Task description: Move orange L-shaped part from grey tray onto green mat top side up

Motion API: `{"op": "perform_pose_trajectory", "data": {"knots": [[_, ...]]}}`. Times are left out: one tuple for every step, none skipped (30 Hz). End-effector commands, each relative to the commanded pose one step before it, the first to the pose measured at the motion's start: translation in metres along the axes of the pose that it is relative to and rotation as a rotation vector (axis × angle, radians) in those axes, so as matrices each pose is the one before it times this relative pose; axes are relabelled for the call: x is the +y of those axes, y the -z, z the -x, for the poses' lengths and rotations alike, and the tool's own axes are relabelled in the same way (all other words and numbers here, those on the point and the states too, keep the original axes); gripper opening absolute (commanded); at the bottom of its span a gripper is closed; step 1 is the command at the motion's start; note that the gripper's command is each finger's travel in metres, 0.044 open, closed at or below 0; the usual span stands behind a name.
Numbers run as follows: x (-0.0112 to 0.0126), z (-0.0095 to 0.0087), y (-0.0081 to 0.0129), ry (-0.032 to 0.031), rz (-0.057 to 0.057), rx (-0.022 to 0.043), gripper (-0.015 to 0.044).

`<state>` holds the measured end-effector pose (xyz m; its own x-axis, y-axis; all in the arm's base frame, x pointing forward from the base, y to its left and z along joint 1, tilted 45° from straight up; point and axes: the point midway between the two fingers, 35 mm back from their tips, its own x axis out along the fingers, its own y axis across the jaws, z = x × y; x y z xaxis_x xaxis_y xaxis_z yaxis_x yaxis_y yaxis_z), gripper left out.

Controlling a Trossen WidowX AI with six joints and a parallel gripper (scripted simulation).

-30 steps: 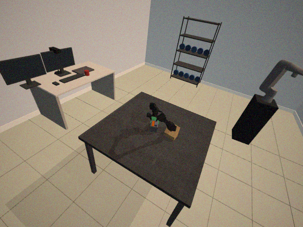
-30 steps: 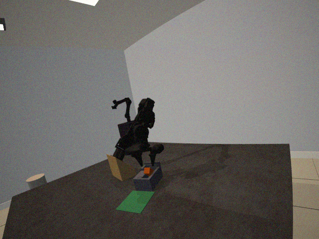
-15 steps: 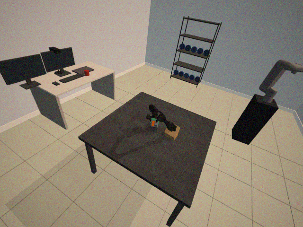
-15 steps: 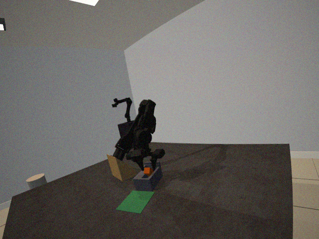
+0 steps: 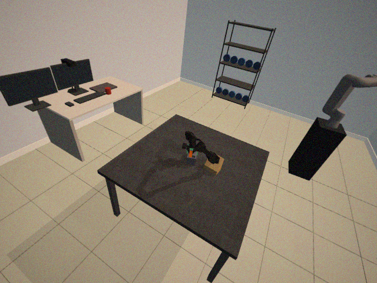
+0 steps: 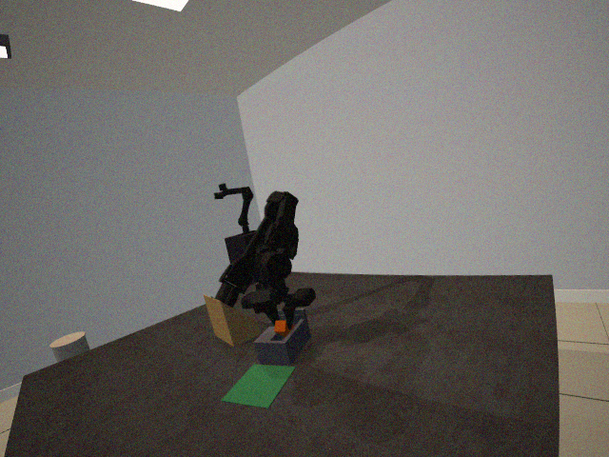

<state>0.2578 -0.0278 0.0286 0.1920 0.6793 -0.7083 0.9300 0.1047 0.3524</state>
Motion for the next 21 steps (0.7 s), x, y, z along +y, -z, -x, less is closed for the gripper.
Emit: {"op": "perform_pose_trajectory", "data": {"knots": [[0.00008,0.00025,0.00022,0.00032,0.0024,0.00034,0.0096],[0.00000,0.00000,0.00000,0.00000,0.0000,0.00000,0.0089],[0.00000,0.00000,0.00000,0.00000,0.0000,0.00000,0.0082],[0.00000,0.00000,0.00000,0.00000,0.0000,0.00000,0.0076],[0.00000,0.00000,0.00000,0.00000,0.0000,0.00000,0.0069],[0.00000,0.00000,0.00000,0.00000,0.0000,0.00000,0.0062],[0.00000,0.00000,0.00000,0.00000,0.0000,0.00000,0.0036],[0.00000,0.00000,0.00000,0.00000,0.0000,0.00000,0.0010],[0.00000,0.00000,0.00000,0.00000,0.0000,0.00000,0.0000],[0.00000,0.00000,0.00000,0.00000,0.0000,0.00000,0.0000],[0.00000,0.00000,0.00000,0.00000,0.0000,0.00000,0.0000],[0.00000,0.00000,0.00000,0.00000,0.0000,0.00000,0.0000],[0.00000,0.00000,0.00000,0.00000,0.0000,0.00000,0.0000],[0.00000,0.00027,-0.00001,-0.00001,-0.0001,0.00005,0.0000],[-0.00001,0.00051,-0.00002,-0.00001,-0.0002,0.00010,0.0000],[-0.00001,0.00077,-0.00002,-0.00002,-0.0002,0.00016,0.0000],[-0.00002,0.00097,-0.00003,-0.00003,-0.0003,0.00020,0.0000],[-0.00002,0.00120,-0.00003,-0.00004,-0.0004,0.00024,0.0000],[-0.00003,0.00135,-0.00003,-0.00004,-0.0004,0.00027,0.0000],[-0.00003,0.00151,-0.00003,-0.00005,-0.0004,0.00030,0.0000],[-0.00003,0.00151,-0.00002,-0.00005,-0.0004,0.00029,0.0000]]}}
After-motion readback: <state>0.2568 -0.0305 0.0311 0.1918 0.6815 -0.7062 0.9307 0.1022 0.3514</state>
